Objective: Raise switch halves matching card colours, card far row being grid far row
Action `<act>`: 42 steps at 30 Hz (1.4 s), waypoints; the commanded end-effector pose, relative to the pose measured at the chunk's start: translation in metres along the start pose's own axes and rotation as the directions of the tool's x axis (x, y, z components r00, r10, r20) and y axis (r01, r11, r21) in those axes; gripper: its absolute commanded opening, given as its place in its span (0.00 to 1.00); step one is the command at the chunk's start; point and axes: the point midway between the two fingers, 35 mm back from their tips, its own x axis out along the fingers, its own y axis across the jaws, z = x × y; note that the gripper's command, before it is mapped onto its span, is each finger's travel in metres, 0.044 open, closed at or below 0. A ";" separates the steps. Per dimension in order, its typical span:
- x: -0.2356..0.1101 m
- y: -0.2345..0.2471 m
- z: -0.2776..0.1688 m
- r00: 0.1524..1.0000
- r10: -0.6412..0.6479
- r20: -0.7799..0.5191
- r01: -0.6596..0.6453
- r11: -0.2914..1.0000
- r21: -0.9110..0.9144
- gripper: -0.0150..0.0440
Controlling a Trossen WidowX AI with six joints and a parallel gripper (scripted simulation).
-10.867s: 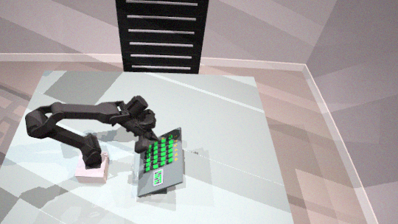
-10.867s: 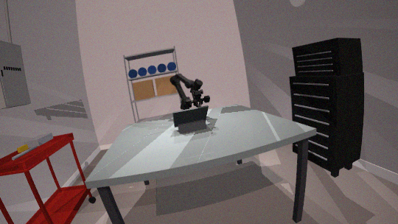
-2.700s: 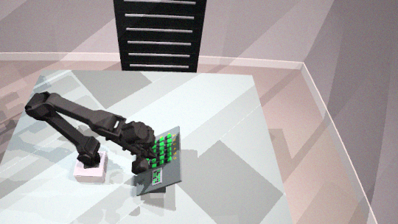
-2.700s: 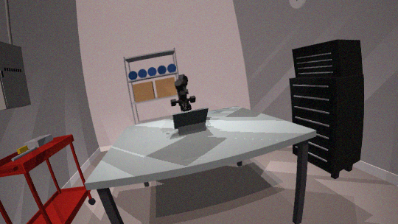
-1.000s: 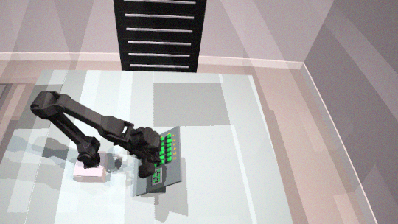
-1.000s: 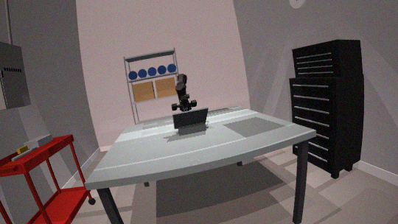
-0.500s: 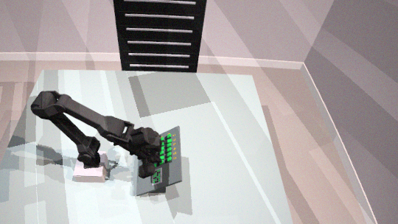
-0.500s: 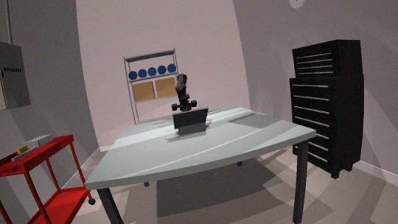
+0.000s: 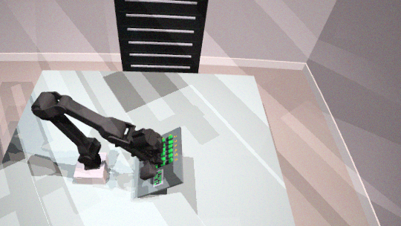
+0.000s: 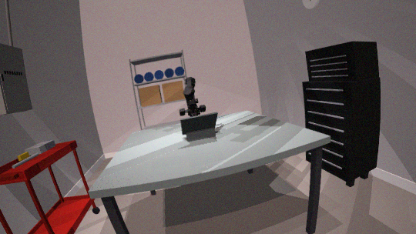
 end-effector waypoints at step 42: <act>-0.054 0.050 -0.017 1.000 0.001 -0.027 -0.001 1.000 0.015 0.25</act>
